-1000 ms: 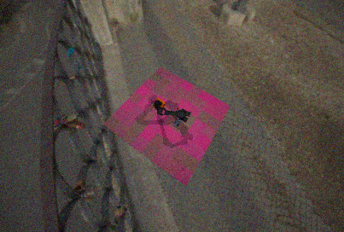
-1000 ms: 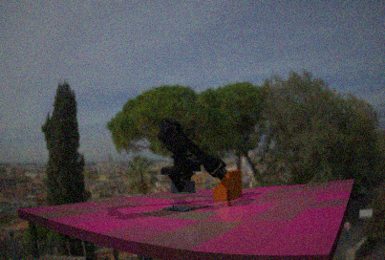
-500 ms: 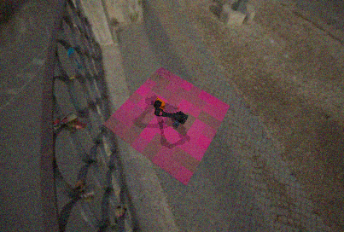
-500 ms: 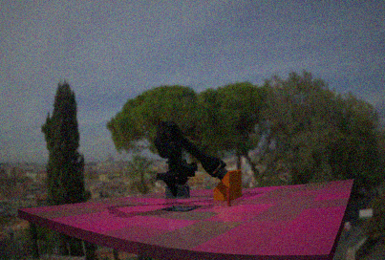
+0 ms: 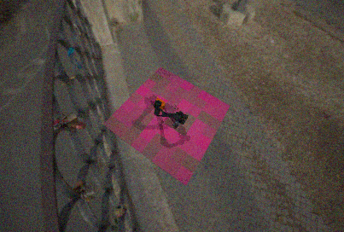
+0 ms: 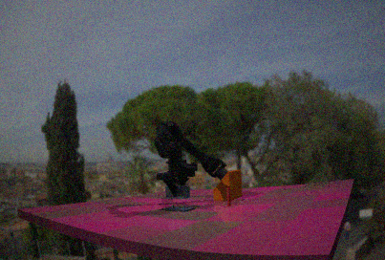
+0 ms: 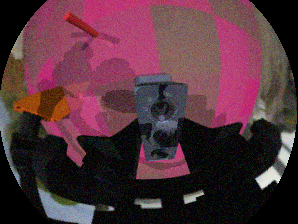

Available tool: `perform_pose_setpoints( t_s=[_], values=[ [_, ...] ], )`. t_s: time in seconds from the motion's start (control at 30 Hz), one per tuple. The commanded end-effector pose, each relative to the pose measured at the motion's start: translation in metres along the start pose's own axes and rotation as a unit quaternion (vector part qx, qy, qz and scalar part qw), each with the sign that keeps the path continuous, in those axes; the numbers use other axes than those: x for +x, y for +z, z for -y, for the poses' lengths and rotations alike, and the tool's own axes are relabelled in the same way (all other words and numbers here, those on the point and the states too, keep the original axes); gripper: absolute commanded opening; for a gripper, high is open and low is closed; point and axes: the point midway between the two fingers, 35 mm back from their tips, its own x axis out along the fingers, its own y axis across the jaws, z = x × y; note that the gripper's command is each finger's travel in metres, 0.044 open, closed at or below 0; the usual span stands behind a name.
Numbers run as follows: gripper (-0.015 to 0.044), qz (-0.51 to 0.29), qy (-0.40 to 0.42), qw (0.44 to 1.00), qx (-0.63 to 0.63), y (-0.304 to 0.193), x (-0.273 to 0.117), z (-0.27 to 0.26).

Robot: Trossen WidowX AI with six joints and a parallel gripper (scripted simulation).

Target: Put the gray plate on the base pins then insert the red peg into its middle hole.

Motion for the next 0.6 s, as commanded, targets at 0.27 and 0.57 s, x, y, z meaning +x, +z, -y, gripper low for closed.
perform_pose_setpoints(
  t_s=[0.27,0.57],
  values=[
    [0.0000,-0.001,0.000,1.000,-0.002,-0.001,0.001,0.000],
    [0.0000,-0.002,-0.001,1.000,-0.002,-0.002,0.013,0.000]
  ],
)
